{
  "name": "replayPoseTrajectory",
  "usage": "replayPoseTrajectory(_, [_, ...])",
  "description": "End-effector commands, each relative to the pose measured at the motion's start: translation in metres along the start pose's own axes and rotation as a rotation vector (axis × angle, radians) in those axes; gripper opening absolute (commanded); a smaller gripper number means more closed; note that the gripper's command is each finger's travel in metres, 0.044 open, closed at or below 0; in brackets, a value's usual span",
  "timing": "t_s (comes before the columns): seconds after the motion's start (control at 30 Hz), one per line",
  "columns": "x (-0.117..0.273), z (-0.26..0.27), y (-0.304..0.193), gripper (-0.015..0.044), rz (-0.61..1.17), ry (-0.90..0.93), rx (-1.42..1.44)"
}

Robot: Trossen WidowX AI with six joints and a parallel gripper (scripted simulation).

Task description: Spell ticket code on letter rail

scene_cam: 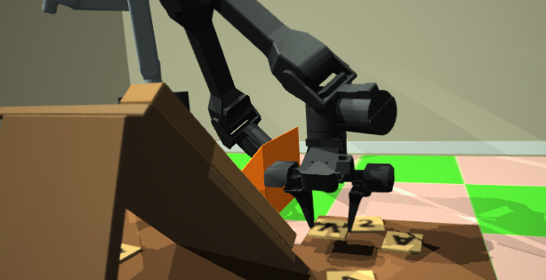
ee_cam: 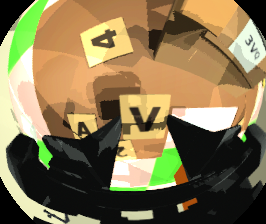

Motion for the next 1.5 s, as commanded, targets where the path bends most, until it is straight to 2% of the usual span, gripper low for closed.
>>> replayPoseTrajectory(0.0, [0.0,0.0,0.0,0.0,-0.001,0.001,0.0])
replayPoseTrajectory(0.63, [0.049,-0.021,0.041,0.0,-0.142,0.168,0.086])
replayPoseTrajectory(1.47, [0.1,-0.096,0.079,0.0,-0.37,0.248,0.142])
Point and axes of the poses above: the point midway between the two fingers, 35 mm back from their tips, its own x axis back along the fingers, its own z axis across the jaws, y = z × x, the point moved 2 cm from there along x, back along the fingers, and after that the axes turned 2 degrees about x, right-handed, at the moved point
